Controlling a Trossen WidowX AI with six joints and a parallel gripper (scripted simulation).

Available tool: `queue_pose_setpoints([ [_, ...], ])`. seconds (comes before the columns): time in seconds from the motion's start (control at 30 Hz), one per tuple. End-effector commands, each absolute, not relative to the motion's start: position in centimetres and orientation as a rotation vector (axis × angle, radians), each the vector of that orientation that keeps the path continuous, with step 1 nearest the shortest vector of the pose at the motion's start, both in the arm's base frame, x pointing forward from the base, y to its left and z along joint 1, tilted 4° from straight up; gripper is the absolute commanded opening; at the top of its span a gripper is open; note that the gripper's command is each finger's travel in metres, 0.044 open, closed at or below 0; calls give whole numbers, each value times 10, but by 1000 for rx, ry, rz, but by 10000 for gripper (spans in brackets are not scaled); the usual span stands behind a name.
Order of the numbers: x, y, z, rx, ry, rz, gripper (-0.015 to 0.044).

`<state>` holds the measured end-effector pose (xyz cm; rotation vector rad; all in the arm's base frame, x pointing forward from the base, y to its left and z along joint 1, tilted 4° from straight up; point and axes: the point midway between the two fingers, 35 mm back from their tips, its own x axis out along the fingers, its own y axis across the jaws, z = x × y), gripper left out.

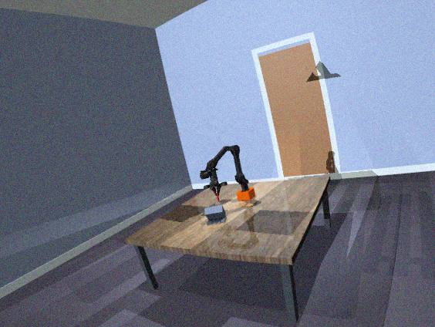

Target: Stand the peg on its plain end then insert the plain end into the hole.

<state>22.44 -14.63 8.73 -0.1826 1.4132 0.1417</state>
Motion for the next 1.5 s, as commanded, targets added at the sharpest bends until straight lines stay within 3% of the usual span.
queue_pose_setpoints([
  [0.0, 231, -144, 88, -139, 1359, 123, 0],
  [1.47, 286, -131, 106, 213, 924, 83, 0],
])
